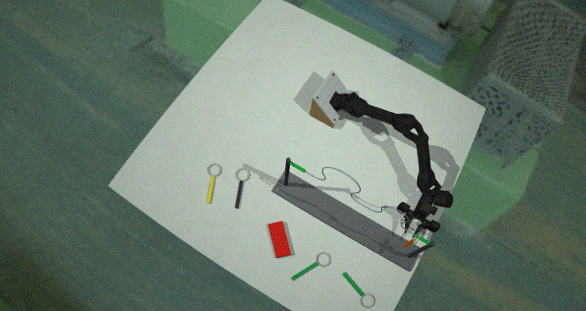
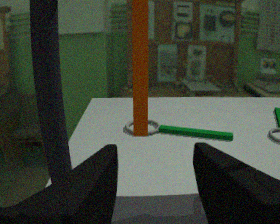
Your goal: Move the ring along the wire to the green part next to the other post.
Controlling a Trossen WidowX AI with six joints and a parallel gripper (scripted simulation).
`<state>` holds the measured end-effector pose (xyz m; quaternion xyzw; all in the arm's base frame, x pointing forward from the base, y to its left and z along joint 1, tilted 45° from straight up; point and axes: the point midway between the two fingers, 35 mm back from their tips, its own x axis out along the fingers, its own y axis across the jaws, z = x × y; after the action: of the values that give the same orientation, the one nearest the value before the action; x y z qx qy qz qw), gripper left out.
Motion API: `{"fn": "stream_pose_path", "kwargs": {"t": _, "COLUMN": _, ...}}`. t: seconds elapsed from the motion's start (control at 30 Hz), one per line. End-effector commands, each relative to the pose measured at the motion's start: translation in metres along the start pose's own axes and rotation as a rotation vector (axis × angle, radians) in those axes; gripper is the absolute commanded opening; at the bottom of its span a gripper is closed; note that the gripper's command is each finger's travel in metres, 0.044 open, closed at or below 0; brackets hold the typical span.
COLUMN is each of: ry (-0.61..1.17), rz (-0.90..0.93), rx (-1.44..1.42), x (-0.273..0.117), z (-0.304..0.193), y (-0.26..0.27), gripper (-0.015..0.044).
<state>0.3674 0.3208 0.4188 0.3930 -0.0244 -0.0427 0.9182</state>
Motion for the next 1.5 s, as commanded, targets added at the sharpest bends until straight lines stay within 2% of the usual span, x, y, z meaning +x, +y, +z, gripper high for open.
{"fn": "stream_pose_path", "kwargs": {"t": 0.0, "ry": 0.006, "rz": 0.013, "rx": 0.01, "x": 0.003, "z": 0.01, "y": 0.004, "gripper": 0.016}}
{"fn": "stream_pose_path", "kwargs": {"t": 1.47, "ry": 0.003, "rz": 0.017, "rx": 0.009, "x": 0.069, "z": 0.009, "y": 0.008, "gripper": 0.016}}
